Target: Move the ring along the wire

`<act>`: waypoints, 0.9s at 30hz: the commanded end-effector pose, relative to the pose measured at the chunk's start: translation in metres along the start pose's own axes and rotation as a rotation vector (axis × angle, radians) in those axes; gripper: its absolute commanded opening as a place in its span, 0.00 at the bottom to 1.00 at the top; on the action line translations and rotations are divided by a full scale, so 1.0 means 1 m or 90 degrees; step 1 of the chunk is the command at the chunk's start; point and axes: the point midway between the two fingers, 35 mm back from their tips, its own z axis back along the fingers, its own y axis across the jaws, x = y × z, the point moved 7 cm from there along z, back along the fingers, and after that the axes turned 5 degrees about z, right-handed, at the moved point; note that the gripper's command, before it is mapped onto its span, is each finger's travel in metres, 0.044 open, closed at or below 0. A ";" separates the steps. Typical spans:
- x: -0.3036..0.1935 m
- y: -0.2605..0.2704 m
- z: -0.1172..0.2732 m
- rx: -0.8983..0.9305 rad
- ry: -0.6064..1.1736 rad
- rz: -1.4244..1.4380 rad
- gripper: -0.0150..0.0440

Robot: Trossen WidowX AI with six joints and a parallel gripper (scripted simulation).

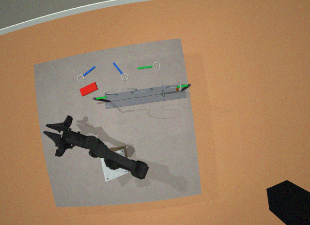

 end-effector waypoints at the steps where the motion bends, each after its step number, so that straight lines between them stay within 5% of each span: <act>1: -0.020 0.011 0.011 0.055 0.025 -0.056 0.53; 27: -0.118 0.087 0.122 0.385 0.275 -0.367 0.53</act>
